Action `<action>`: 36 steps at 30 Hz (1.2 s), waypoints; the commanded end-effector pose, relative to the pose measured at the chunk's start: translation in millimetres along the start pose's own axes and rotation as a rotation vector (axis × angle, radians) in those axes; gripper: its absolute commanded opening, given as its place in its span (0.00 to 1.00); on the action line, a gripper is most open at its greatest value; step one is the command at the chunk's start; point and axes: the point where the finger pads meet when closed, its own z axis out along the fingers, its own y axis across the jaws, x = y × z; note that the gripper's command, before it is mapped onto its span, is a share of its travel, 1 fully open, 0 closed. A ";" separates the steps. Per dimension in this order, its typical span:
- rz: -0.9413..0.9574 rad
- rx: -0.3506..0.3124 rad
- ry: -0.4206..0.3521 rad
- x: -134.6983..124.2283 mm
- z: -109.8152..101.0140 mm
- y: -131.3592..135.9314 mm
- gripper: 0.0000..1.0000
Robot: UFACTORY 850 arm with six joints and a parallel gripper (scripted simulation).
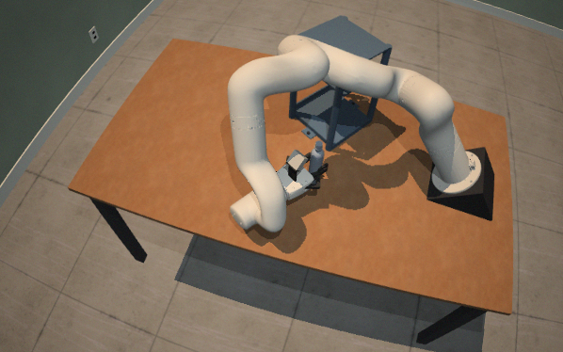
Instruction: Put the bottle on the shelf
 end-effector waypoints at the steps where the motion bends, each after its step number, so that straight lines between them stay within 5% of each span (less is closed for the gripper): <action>1: 0.000 0.000 -0.001 -1.3 -0.4 -0.2 0.61; 29: 0.000 0.000 -0.001 -3.7 -0.4 -0.2 0.61; 30: 0.000 0.000 -0.001 -3.7 -0.4 -0.2 0.00; 36: 0.000 0.000 -0.001 -3.7 -0.4 -0.2 0.00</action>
